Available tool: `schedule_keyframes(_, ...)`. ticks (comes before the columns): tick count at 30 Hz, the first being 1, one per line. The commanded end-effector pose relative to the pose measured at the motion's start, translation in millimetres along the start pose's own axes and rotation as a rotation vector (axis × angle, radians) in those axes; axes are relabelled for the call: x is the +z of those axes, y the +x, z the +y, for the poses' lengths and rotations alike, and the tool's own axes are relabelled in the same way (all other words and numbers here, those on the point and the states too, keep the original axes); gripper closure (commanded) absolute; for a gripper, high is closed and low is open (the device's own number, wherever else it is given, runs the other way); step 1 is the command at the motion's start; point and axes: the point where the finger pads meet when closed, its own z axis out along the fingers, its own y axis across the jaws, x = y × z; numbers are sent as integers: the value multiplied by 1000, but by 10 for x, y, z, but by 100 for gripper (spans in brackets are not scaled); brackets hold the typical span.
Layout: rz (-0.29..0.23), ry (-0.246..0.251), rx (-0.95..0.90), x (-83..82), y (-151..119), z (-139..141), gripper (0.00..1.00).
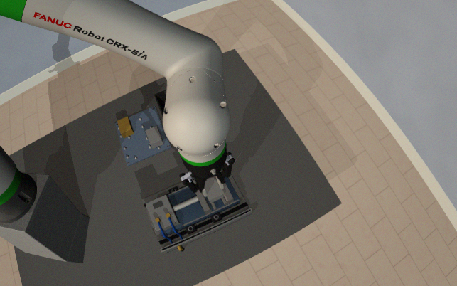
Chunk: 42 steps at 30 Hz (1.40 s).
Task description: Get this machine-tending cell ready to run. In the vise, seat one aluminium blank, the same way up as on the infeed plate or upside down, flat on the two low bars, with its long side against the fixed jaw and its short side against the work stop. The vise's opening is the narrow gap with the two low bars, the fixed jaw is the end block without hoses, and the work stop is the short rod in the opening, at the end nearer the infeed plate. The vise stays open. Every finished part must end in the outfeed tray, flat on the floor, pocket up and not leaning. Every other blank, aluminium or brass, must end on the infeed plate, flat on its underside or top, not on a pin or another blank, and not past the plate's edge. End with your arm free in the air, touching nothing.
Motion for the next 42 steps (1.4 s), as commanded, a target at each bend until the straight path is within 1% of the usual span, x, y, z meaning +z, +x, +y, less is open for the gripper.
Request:
schedule_keyframes(1, 0, 0, 0, -2, 1, -2, 100)
schedule_keyframes(23, 0, 0, 0, -2, 1, -2, 100)
schedule_keyframes(24, 0, 0, 0, -2, 1, -2, 60)
schedule_keyframes(42, 0, 0, 0, -2, 1, -2, 60)
